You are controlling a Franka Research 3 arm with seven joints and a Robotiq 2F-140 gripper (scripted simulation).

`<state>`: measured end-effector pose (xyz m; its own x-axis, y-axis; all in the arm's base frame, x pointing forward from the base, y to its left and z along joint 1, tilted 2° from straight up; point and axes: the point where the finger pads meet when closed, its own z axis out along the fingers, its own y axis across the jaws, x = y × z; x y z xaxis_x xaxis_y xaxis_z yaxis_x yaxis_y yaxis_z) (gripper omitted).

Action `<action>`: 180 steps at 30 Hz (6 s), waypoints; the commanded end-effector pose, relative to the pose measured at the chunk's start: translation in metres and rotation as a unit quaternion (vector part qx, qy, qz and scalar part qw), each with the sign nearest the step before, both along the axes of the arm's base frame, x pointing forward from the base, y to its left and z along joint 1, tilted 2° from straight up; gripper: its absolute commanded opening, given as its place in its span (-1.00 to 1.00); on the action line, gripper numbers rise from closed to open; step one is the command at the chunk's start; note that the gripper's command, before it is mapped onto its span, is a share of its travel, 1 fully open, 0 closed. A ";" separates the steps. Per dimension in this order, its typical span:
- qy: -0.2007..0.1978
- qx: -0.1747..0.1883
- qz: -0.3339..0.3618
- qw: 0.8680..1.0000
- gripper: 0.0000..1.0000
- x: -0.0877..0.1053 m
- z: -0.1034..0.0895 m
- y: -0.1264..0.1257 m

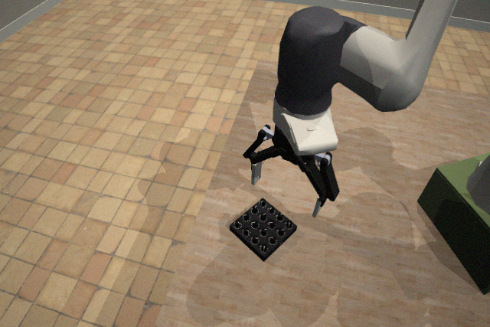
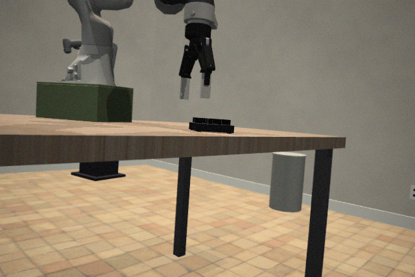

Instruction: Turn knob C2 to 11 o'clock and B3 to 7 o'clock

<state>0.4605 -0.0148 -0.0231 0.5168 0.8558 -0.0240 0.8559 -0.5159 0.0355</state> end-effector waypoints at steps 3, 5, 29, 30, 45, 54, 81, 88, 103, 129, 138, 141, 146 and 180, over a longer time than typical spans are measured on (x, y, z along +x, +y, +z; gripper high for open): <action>0.003 -0.001 0.019 1.000 1.00 -0.001 0.000 -0.001; 0.003 -0.001 0.019 1.000 1.00 -0.001 0.000 -0.001; 0.003 -0.001 0.019 1.000 1.00 -0.001 0.000 -0.001; 0.003 -0.001 0.019 1.000 1.00 -0.001 0.000 -0.001; 0.003 -0.001 0.019 1.000 1.00 -0.001 0.000 -0.001; 0.003 -0.001 0.019 1.000 1.00 -0.001 0.000 -0.001; 0.003 -0.001 0.019 1.000 1.00 -0.001 0.000 -0.001; 0.003 -0.001 0.019 1.000 1.00 -0.001 0.000 -0.001; 0.003 -0.001 0.019 1.000 1.00 -0.001 0.000 -0.001; 0.003 -0.001 0.019 1.000 1.00 -0.009 0.000 -0.010; 0.003 -0.001 0.019 1.000 1.00 -0.019 0.000 -0.020; 0.003 -0.001 0.019 1.000 1.00 -0.023 0.000 -0.025; 0.003 -0.001 0.019 1.000 1.00 -0.030 0.001 -0.032; 0.003 -0.001 0.019 1.000 1.00 -0.037 0.001 -0.040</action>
